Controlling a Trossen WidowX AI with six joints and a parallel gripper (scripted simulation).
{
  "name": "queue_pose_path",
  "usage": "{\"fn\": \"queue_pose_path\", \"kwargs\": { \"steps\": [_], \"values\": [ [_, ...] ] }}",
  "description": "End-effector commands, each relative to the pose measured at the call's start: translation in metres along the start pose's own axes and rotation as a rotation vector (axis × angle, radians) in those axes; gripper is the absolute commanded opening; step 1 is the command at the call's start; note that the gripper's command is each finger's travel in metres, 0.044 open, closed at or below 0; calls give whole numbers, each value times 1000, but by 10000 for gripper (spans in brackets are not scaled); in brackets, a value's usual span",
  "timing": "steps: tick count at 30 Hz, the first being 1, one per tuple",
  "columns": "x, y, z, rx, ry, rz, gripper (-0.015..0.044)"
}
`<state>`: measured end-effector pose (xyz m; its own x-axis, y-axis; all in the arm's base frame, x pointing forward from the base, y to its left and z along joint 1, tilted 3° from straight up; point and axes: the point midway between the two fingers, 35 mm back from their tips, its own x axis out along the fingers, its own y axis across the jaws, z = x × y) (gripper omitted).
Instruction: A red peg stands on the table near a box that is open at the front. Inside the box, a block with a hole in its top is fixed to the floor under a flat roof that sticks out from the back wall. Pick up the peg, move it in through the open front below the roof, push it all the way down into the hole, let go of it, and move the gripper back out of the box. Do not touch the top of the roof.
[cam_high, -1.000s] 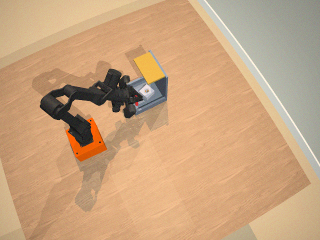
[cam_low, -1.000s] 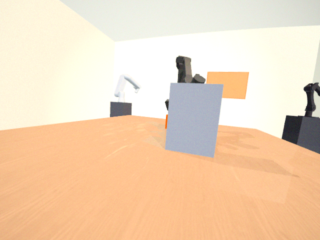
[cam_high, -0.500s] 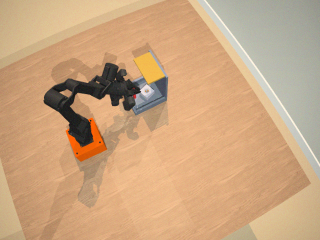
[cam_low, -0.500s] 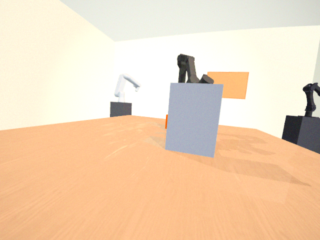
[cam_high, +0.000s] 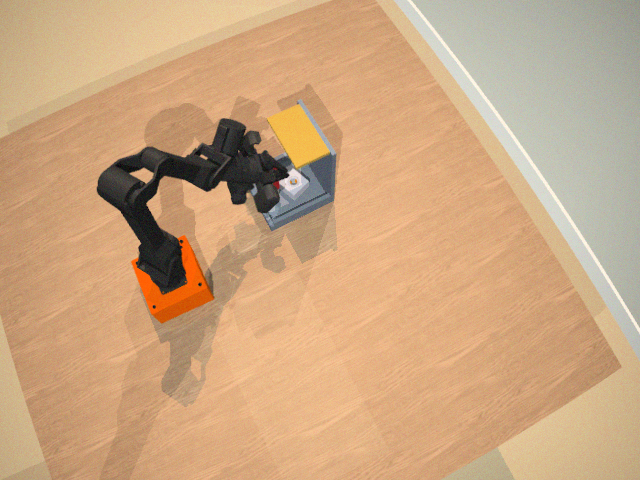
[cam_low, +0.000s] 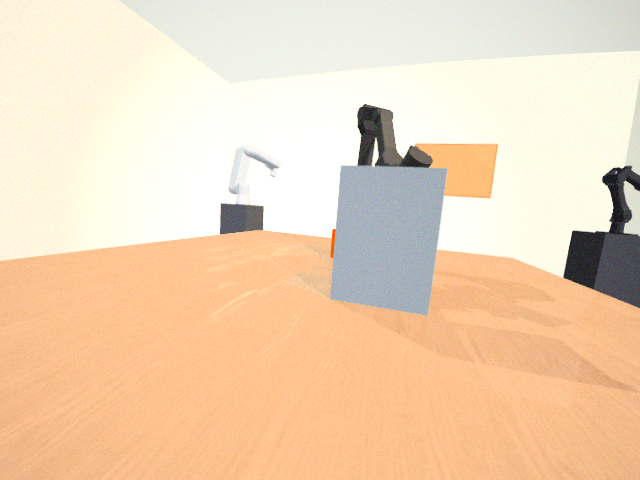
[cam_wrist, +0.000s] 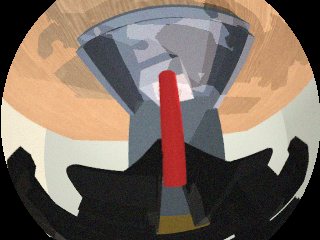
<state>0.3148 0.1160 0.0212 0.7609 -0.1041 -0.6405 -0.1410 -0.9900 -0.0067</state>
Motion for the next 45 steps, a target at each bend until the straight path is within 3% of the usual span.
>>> {"fn": "queue_pose_path", "kwargs": {
  "steps": [1,45],
  "values": [
    [8,-2,-7,-1,1,-2,0],
    [28,-5,-22,0,3,-2,0]
  ]
}}
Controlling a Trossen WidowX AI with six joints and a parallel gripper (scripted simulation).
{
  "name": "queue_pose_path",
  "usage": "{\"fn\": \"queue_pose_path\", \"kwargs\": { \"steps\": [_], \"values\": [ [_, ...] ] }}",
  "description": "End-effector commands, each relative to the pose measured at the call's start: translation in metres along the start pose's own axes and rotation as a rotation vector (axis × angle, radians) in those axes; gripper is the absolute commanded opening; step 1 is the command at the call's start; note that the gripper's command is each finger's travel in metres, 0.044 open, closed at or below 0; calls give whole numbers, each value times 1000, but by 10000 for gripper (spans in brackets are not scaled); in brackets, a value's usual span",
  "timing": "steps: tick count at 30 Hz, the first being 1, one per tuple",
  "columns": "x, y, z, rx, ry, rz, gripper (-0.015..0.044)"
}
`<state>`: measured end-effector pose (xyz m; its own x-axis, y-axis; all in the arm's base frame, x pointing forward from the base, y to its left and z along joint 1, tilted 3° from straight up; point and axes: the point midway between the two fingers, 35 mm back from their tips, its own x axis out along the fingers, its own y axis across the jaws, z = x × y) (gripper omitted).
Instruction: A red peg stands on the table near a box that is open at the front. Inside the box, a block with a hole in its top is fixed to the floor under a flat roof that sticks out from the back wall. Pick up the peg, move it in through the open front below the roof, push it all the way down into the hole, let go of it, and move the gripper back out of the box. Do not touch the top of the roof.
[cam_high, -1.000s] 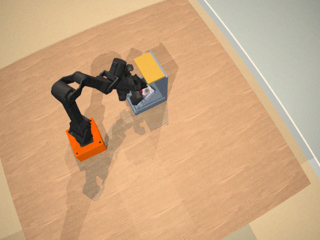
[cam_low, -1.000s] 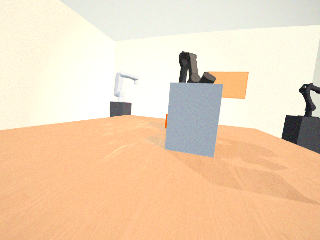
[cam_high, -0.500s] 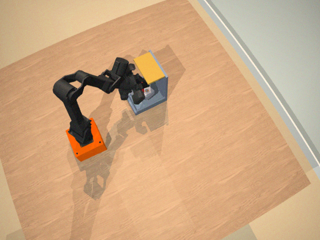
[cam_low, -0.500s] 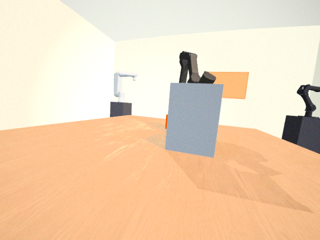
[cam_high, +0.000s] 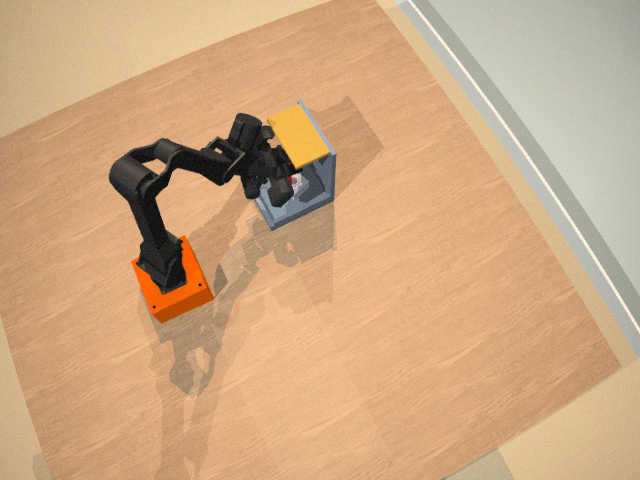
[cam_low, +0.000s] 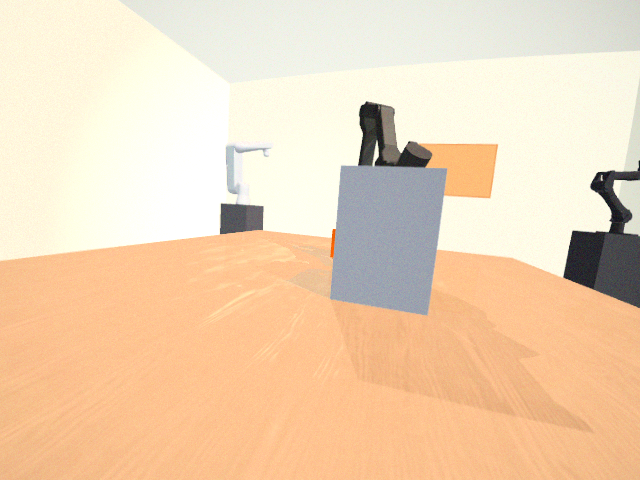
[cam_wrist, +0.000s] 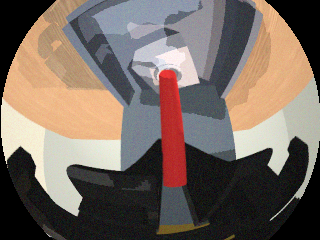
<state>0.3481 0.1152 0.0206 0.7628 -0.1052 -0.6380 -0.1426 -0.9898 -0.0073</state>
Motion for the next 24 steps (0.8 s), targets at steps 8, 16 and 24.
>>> {"fn": "queue_pose_path", "kwargs": {
  "steps": [8,16,24],
  "values": [
    [6,-2,-5,-2,1,-3,0],
    [9,-4,-7,-2,1,-3,0],
    [12,-5,-6,-2,1,-3,0]
  ]
}}
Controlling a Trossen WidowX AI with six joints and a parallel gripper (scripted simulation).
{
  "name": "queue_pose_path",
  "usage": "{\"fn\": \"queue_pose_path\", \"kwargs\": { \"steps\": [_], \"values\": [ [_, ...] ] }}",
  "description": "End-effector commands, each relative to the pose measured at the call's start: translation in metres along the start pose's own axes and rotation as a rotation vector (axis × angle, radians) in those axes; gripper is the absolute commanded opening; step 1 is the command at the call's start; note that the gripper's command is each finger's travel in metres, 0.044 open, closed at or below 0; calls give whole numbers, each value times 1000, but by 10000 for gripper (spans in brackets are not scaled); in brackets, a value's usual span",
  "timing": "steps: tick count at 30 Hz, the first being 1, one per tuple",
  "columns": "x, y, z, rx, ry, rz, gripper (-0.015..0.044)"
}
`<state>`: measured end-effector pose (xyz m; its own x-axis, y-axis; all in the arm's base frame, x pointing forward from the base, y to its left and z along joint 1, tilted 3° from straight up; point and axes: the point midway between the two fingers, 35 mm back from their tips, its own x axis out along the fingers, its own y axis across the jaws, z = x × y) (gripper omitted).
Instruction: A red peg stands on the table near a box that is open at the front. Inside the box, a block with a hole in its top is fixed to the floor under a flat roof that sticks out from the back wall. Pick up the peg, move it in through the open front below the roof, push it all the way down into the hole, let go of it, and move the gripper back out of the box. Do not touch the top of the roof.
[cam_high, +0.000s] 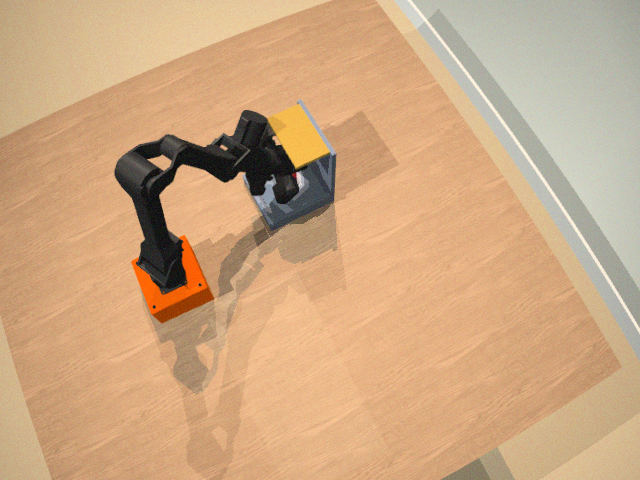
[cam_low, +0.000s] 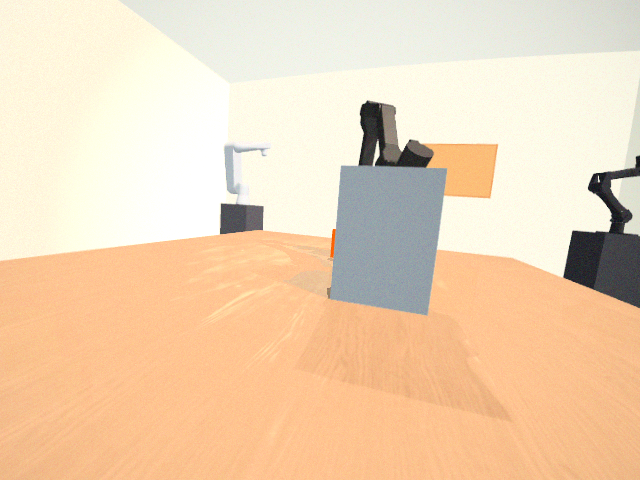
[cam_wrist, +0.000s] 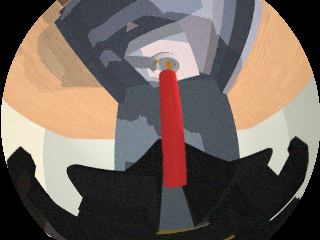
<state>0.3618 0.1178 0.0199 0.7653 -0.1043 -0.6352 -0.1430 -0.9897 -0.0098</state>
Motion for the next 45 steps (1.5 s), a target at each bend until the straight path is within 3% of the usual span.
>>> {"fn": "queue_pose_path", "kwargs": {
  "steps": [1,45],
  "values": [
    [2,0,3,-4,-3,-2,0],
    [24,1,34,-4,-3,-2,0]
  ]
}}
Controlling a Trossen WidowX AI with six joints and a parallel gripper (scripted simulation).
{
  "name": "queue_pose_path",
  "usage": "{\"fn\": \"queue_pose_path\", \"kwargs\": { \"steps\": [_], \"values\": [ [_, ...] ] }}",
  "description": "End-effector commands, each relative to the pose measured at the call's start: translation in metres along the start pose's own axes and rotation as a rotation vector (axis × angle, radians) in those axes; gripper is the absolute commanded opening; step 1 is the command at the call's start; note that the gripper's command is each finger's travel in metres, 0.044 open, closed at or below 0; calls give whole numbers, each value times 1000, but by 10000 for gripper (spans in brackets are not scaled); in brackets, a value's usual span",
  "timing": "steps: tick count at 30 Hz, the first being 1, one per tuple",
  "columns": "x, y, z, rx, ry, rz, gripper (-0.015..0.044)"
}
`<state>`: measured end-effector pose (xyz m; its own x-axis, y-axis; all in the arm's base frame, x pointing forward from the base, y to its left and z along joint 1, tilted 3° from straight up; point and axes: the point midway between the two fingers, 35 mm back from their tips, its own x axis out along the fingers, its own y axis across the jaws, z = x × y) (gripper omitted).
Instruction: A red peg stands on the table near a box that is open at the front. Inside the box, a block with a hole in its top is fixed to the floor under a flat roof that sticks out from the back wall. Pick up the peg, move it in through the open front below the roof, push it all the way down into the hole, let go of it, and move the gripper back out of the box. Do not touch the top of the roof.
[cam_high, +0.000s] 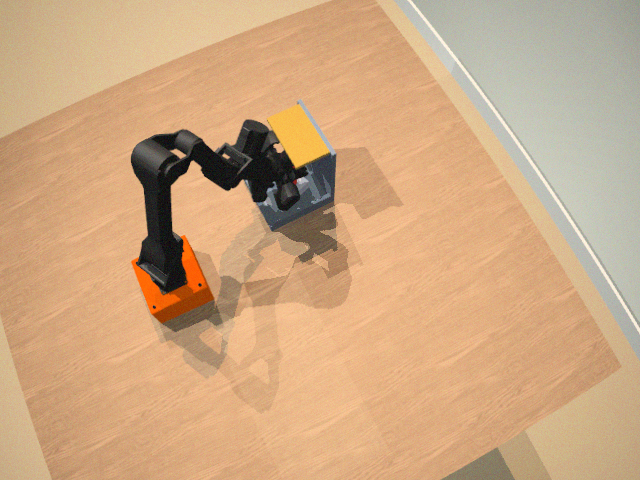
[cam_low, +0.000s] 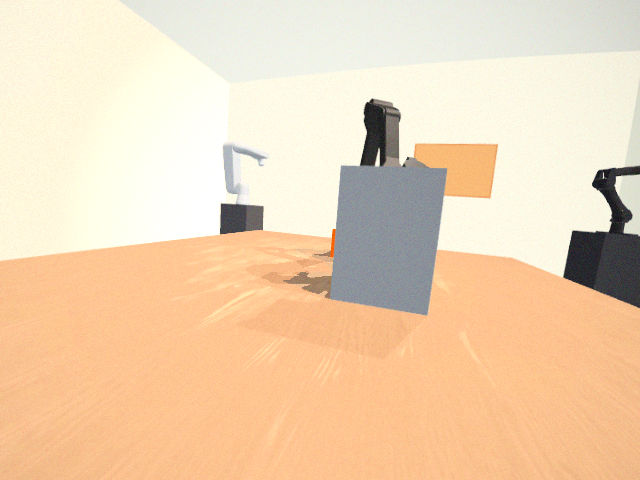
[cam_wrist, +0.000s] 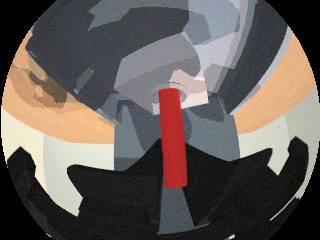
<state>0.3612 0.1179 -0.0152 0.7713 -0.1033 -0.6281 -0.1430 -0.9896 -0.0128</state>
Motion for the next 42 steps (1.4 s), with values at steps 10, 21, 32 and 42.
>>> {"fn": "queue_pose_path", "kwargs": {
  "steps": [10,21,32,42],
  "values": [
    [0,0,1,0,0,0,220],
    [-17,3,14,-4,-10,0,220],
    [-44,9,33,-7,-17,0,220],
    [-64,11,38,-6,-20,0,351]
  ]
}}
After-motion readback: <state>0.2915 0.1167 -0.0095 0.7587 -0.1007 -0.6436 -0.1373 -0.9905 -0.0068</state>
